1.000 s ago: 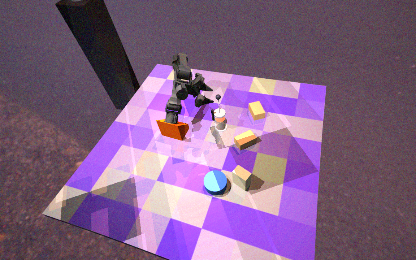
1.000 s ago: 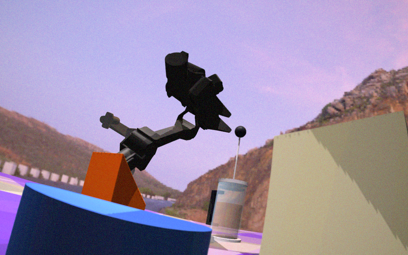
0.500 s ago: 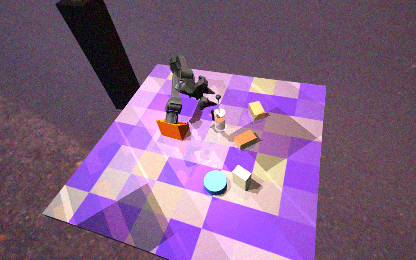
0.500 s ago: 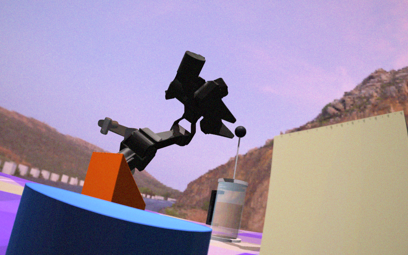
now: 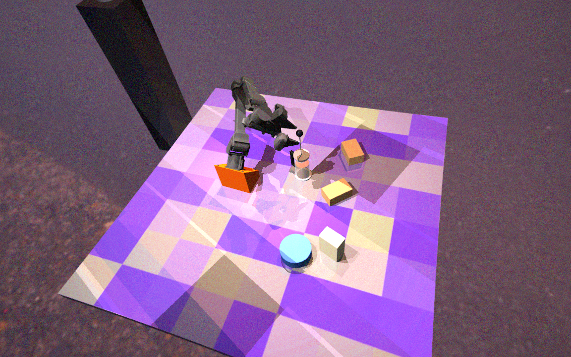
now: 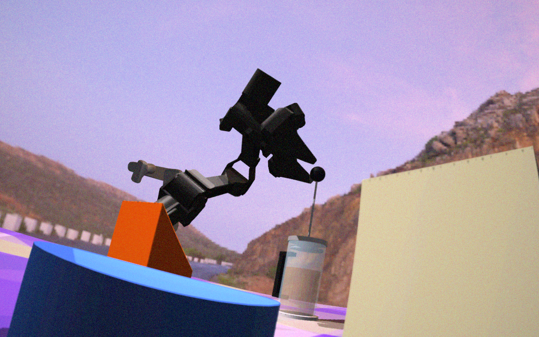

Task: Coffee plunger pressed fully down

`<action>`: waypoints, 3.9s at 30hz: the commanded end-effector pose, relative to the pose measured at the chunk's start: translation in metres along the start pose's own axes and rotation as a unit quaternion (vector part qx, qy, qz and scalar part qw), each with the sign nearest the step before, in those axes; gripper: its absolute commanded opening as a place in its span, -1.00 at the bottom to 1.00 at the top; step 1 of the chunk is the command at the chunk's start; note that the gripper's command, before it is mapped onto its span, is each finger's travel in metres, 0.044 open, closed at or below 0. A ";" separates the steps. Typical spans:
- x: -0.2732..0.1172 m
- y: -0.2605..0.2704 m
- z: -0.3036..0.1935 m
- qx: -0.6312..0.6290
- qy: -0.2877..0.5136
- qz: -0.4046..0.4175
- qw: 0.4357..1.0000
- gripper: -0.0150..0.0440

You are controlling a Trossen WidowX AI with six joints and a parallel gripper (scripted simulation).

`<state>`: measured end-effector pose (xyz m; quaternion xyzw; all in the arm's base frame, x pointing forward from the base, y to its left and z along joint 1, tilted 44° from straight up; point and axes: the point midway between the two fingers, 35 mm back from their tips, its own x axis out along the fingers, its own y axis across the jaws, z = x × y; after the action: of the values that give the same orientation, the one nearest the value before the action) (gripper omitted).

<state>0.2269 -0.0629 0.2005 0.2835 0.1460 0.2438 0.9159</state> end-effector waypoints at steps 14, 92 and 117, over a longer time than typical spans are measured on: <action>0.010 0.010 0.010 0.005 -0.022 0.015 1.000 1.00; 0.038 -0.002 -0.023 0.002 -0.006 0.007 1.000 -0.10; 0.066 -0.005 -0.054 0.002 -0.014 0.009 1.000 -0.10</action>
<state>0.2643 -0.0169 0.1623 0.2707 0.1150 0.2453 0.9238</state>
